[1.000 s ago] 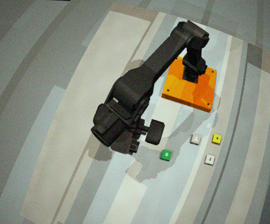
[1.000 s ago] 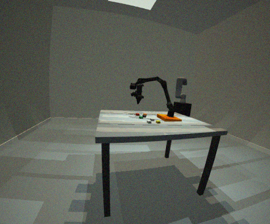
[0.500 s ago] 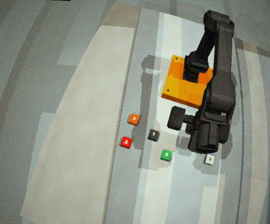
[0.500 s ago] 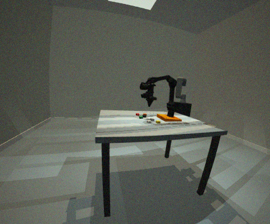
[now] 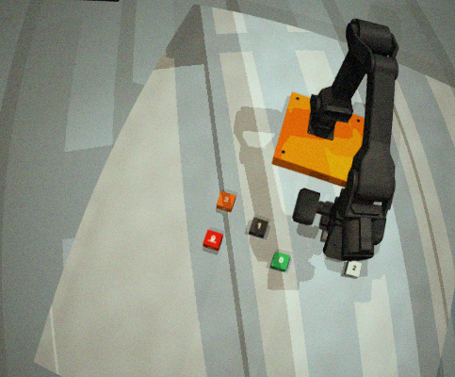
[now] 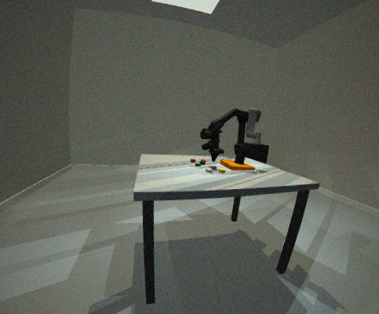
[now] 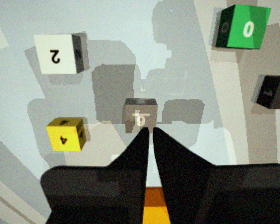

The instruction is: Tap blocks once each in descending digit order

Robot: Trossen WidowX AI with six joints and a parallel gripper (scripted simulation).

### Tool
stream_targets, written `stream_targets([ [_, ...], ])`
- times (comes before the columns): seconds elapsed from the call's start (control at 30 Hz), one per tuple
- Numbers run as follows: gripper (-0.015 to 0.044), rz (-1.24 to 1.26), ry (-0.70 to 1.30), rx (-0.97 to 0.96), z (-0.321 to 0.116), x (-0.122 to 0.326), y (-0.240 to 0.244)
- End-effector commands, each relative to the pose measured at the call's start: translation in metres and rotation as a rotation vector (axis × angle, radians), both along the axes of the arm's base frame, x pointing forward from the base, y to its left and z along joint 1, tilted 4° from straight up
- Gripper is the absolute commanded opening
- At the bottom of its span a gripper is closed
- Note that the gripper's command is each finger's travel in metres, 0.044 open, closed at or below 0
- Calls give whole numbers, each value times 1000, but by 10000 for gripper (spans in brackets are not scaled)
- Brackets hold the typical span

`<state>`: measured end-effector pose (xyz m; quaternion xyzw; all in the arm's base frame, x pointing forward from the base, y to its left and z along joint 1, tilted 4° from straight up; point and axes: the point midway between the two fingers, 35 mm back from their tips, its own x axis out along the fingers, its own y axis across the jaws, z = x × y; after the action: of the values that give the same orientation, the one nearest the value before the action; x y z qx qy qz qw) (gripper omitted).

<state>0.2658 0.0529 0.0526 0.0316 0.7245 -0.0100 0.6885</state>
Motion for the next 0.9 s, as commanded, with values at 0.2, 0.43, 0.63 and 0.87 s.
stream_targets([
  [0.2,20,-5,-15,6,-16,1,2],
  [0.43,20,-5,-15,6,-27,0,2],
  [0.63,20,-5,-15,6,-37,-1,2],
  [0.87,20,-1,-18,3,-33,1,2],
])
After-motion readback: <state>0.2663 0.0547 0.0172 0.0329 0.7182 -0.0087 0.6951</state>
